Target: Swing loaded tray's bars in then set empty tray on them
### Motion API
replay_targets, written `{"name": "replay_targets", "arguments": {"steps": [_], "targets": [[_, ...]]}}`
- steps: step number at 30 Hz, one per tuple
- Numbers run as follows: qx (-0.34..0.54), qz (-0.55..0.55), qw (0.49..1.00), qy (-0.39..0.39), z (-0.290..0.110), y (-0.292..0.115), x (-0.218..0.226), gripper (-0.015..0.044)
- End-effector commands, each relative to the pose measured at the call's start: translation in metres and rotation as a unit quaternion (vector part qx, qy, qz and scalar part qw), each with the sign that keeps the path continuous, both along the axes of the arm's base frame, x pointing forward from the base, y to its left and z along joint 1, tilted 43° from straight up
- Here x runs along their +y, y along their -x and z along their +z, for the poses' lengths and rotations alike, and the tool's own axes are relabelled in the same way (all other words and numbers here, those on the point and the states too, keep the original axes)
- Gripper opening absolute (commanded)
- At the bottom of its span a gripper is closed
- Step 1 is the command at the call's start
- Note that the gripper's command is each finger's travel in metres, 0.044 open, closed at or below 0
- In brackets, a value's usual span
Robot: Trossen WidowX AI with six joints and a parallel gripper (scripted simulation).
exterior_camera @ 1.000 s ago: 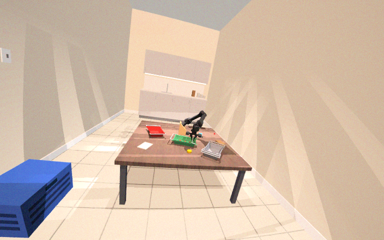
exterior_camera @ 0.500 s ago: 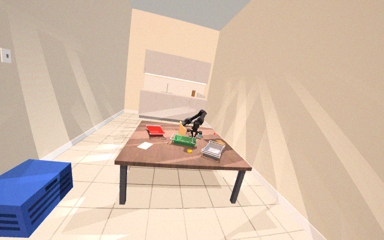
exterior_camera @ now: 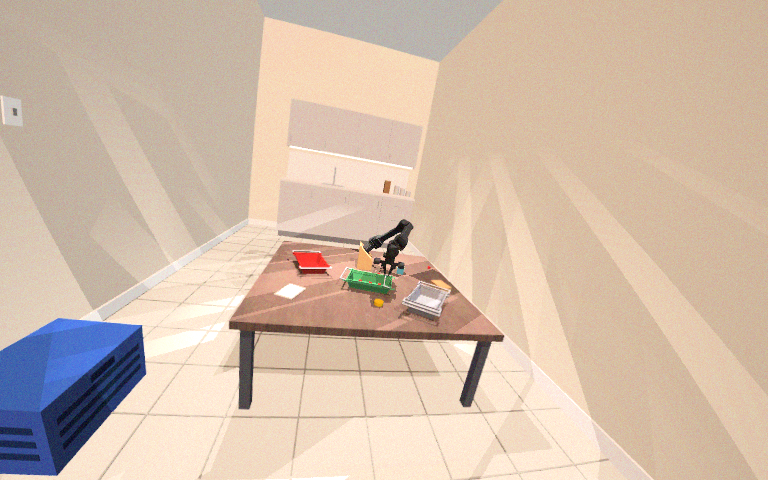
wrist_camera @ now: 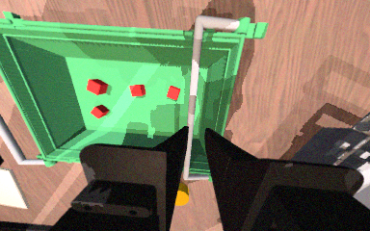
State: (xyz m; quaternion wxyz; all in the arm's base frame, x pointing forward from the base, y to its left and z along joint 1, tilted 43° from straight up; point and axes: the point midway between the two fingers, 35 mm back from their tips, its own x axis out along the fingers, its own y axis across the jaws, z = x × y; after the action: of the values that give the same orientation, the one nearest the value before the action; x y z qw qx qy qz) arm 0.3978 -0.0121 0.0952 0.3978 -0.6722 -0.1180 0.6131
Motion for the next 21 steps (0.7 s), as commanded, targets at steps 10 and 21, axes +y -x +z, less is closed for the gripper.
{"name": "replay_targets", "arguments": {"steps": [10,21], "targets": [[-0.003,-0.006,1.0,0.006,0.02,0.003,-0.018,0.0082],[0.174,-0.208,0.961,-0.047,0.001,0.012,-0.068,0.0082]]}}
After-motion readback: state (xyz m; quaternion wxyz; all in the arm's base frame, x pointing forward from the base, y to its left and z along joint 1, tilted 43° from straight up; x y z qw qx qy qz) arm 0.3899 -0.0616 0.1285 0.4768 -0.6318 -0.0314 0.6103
